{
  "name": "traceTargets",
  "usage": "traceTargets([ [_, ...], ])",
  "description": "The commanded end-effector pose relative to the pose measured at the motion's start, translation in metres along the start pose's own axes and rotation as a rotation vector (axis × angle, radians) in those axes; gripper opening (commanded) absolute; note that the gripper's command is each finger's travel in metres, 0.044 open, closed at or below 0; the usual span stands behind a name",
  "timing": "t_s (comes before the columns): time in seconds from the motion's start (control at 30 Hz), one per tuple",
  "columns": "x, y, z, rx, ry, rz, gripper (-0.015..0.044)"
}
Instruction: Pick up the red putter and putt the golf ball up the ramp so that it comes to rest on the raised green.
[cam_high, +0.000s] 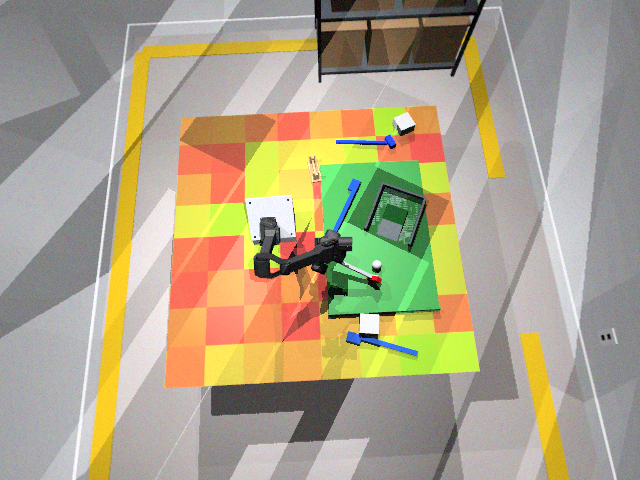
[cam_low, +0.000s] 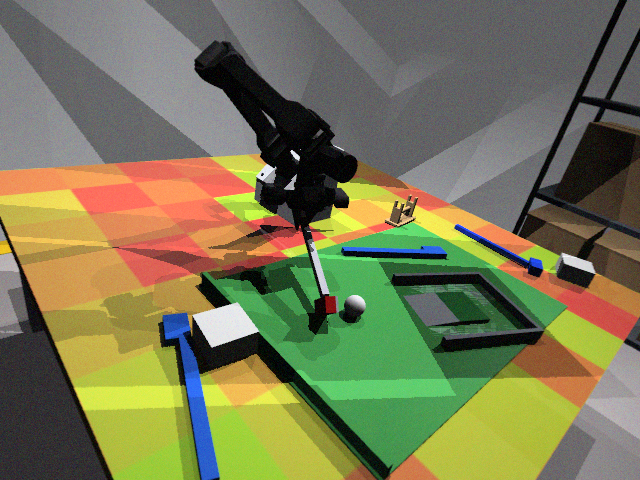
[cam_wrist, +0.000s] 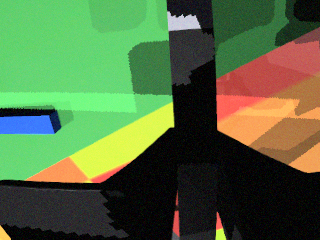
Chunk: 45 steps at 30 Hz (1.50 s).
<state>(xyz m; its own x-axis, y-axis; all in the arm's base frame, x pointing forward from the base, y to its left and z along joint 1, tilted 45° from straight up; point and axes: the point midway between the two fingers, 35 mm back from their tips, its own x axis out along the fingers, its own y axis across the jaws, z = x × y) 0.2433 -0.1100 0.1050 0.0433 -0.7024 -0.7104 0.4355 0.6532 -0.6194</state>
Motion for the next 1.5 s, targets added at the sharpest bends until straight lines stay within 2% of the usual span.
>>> traceTargets([
  [0.0, 0.000, -0.017, 0.001, 0.006, -0.010, 0.000, 0.0000],
  [0.37, 0.002, -0.018, 0.001, 0.007, -0.004, -0.004, 0.0000],
  [0.73, 0.001, 0.113, -0.001, 0.006, -0.009, 0.005, 0.0000],
  [1.03, -0.005, 0.116, -0.001, 0.006, -0.009, 0.005, 0.0000],
  [1.33, -0.055, 0.116, -0.002, 0.006, -0.007, 0.007, 0.0000],
  [1.47, -0.059, 0.115, -0.002, 0.006, -0.007, 0.006, 0.0000],
])
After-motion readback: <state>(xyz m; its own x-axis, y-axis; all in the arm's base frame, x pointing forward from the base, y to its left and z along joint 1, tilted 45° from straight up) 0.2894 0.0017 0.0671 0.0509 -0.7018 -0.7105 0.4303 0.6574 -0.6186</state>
